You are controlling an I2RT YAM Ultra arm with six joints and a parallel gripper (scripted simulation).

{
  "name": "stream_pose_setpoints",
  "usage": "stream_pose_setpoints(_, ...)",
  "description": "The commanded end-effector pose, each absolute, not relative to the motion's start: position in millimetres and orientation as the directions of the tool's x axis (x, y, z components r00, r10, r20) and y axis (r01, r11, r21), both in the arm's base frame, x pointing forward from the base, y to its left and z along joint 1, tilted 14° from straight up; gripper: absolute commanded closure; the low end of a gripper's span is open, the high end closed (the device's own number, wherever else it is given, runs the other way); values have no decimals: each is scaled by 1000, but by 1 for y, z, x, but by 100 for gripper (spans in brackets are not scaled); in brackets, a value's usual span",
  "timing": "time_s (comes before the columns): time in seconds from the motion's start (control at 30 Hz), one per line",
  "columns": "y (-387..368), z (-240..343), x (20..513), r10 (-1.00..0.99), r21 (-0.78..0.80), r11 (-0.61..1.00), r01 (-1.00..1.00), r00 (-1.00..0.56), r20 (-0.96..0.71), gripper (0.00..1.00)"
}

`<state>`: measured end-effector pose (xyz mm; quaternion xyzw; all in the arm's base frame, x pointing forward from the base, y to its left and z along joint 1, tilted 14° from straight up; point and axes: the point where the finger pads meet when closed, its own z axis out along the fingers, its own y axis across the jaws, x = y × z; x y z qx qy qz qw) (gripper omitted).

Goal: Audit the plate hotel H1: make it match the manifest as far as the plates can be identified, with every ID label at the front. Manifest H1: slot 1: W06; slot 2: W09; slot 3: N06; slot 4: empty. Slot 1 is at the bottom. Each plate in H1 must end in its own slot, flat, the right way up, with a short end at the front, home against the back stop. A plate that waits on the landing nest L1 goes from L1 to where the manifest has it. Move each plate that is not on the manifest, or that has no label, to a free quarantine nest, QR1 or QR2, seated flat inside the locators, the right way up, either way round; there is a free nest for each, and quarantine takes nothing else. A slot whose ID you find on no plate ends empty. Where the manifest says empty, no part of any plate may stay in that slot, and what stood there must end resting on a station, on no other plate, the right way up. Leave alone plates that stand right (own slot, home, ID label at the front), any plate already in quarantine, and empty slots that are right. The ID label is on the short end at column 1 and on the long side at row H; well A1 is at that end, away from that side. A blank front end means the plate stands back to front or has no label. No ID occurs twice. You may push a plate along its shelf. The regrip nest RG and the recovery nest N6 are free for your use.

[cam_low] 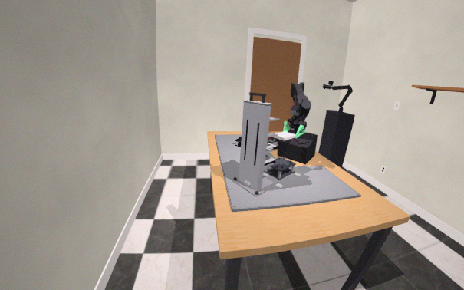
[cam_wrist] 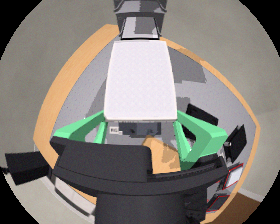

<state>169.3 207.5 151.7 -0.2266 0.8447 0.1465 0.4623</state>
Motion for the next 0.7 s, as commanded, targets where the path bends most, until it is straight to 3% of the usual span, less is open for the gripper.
stream_pose_setpoints(0.0, 209, 149, 172, -243, 37, 856, -515, -466, -851, 14)
stream_pose_setpoints(0.67, 209, 139, 173, -244, 36, 856, -515, -466, -851, 14)
